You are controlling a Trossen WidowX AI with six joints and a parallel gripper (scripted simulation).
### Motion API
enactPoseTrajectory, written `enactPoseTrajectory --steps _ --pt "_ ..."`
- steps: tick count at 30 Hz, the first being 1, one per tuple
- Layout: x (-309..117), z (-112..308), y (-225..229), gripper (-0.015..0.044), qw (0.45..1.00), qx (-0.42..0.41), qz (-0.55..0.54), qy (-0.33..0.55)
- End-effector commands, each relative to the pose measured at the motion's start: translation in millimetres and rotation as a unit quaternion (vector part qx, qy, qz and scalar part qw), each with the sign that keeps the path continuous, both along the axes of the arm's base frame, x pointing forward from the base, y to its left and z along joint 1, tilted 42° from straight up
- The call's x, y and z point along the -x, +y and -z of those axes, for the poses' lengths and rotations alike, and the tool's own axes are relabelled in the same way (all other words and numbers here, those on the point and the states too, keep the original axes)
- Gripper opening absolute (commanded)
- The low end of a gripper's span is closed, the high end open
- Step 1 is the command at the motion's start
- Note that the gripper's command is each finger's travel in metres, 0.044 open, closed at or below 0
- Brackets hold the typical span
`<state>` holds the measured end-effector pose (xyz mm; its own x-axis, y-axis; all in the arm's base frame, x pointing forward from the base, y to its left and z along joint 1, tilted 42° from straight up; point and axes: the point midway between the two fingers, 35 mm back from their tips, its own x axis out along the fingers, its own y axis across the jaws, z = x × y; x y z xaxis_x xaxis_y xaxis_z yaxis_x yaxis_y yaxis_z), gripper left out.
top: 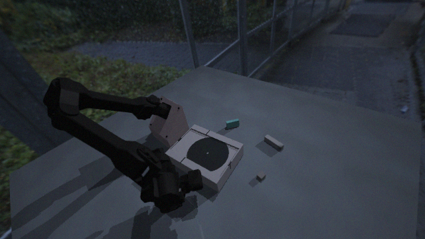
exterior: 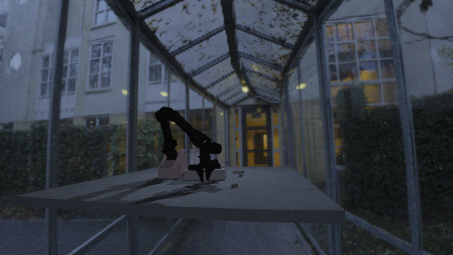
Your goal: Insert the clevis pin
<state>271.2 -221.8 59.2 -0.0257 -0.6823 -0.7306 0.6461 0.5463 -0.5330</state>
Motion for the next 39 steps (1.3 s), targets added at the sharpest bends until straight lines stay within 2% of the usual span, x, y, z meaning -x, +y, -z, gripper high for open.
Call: enactPoseTrajectory --steps 1,10,15,19,28,39 --pt "1 3 -2 0.016 1.0 -0.002 -0.002 0.002" --pt "1 3 -2 0.016 1.0 -0.002 -0.002 0.002" --pt "1 3 -2 0.0029 1.0 -0.002 -0.002 0.002" --pt "1 3 -2 0.0002 1.0 -0.002 -0.002 0.002" --pt "0 3 -1 0.0 1.0 -0.002 -0.002 0.002" --pt "-2 -23 22 0.0 1.0 -0.002 -0.002 0.0"
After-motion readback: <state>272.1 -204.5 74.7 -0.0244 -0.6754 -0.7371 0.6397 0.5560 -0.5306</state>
